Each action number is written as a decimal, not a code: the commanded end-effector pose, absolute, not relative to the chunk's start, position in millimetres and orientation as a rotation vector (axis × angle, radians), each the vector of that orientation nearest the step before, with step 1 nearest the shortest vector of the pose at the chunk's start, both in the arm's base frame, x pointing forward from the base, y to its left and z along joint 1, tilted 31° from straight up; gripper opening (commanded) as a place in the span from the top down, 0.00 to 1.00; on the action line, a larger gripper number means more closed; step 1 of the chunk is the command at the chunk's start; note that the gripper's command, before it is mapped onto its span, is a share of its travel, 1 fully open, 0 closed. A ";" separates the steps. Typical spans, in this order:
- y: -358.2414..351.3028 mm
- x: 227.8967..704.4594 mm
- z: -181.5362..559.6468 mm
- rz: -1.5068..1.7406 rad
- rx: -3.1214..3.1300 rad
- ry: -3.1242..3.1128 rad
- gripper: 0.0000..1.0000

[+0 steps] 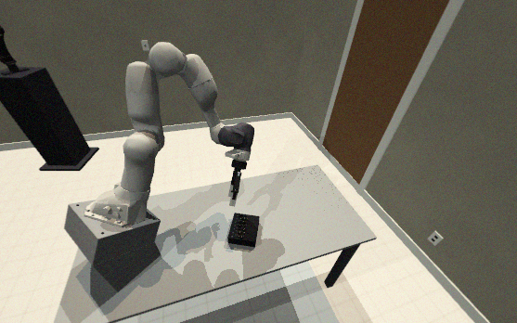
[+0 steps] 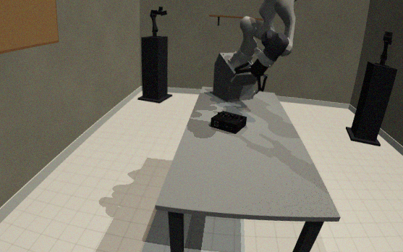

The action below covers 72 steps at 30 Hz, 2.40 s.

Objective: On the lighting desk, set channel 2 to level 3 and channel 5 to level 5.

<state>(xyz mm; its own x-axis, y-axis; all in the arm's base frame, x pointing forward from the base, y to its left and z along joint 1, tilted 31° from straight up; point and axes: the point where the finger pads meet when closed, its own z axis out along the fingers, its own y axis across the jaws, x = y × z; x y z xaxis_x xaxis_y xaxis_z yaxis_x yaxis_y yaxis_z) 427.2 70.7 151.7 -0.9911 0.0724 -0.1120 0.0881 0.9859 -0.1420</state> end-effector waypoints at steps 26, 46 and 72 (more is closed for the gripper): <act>38.9 495.1 133.5 0.794 1.811 2.389 0.00; 29.3 499.0 131.9 0.829 1.905 2.305 0.00; 34.9 493.2 125.6 0.792 1.472 2.521 0.00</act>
